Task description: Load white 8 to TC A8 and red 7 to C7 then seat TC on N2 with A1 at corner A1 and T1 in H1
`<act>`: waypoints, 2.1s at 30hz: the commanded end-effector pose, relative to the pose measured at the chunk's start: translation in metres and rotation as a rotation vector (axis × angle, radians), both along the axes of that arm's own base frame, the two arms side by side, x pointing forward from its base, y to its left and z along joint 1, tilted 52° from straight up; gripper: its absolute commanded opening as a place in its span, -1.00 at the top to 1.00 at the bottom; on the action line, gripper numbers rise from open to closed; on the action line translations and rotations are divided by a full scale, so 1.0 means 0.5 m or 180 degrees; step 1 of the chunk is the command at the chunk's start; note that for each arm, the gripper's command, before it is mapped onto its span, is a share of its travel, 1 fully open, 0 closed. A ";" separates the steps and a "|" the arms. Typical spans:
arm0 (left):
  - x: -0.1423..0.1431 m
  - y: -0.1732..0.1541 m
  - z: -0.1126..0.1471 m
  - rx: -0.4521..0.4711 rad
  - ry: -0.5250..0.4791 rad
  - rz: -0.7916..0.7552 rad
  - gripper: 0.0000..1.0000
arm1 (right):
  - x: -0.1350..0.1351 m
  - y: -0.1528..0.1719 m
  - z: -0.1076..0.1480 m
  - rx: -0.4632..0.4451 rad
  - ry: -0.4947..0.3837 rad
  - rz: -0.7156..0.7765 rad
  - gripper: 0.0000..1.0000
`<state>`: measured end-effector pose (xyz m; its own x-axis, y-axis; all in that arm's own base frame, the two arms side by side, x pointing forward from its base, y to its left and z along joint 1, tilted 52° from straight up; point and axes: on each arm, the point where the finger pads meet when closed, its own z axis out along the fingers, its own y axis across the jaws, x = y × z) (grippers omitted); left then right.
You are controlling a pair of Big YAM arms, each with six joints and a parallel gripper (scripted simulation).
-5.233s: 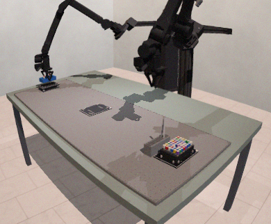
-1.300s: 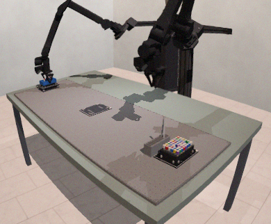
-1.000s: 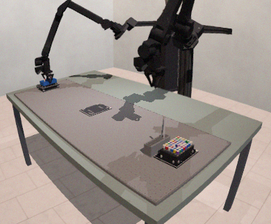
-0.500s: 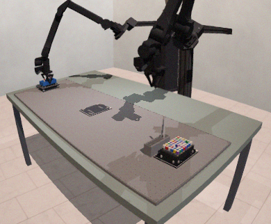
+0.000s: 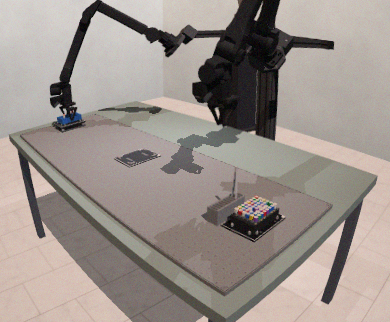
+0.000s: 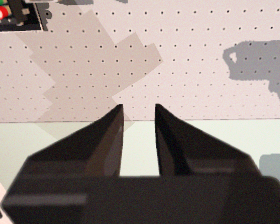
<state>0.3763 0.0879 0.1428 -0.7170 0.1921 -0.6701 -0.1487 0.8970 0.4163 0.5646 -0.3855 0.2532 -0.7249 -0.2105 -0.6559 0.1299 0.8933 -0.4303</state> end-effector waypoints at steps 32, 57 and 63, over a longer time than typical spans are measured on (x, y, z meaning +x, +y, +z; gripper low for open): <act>0.006 0.002 0.012 -0.0005 -0.0053 0.0021 0.53 | 0.030 -0.011 0.036 -0.0054 -0.0125 -0.0014 1.00; 0.006 0.002 0.012 -0.0005 -0.0053 0.0021 0.53 | 0.035 -0.012 0.032 -0.0055 -0.0130 -0.0011 1.00; 0.006 0.002 0.012 -0.0005 -0.0053 0.0021 0.53 | 0.035 -0.012 0.032 -0.0056 -0.0128 -0.0010 -1.00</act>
<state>0.3763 0.0879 0.1428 -0.7170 0.1921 -0.6701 -0.1487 0.8970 0.4163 0.5710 -0.3896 0.2513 -0.7219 -0.2113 -0.6589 0.1333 0.8919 -0.4321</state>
